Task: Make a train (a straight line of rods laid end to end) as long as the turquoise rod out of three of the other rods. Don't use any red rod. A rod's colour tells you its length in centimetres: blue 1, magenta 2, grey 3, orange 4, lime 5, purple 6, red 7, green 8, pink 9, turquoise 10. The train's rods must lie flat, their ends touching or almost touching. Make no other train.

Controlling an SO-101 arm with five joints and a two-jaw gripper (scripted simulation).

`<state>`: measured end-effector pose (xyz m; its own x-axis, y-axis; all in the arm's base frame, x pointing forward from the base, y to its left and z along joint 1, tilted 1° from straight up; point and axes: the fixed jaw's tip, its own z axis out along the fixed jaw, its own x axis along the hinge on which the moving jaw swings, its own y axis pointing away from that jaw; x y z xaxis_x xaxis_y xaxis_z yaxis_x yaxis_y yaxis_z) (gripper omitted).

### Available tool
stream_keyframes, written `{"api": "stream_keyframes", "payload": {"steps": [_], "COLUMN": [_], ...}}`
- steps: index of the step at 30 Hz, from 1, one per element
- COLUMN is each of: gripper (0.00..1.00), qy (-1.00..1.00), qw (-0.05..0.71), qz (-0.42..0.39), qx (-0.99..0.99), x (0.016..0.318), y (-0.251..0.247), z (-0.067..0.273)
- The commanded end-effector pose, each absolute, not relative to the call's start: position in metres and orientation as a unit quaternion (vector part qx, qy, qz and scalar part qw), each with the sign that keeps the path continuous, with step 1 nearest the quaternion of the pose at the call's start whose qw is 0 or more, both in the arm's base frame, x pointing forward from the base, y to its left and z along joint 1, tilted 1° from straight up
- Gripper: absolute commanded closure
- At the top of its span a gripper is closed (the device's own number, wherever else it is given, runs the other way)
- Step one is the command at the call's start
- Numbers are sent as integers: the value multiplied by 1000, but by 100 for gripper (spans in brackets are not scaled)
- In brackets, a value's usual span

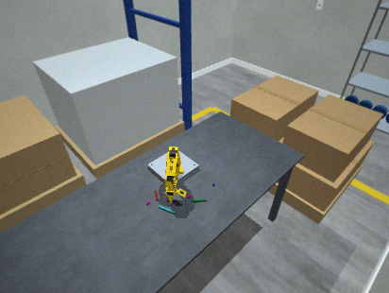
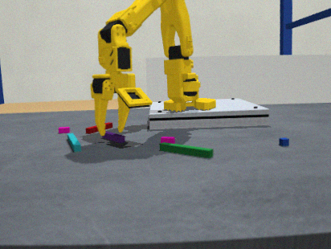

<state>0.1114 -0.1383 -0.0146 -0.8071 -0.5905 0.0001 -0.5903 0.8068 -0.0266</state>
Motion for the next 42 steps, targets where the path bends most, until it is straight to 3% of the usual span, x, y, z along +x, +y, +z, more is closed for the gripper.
{"api": "stream_keyframes", "payload": {"steps": [1, 42], "gripper": [81, 81], "qy": [952, 952], "qw": [-1, -5], "qz": [3, 13], "qx": [-305, -307], "x": [107, 110], "y": [-133, -136], "z": [-20, -25]}}
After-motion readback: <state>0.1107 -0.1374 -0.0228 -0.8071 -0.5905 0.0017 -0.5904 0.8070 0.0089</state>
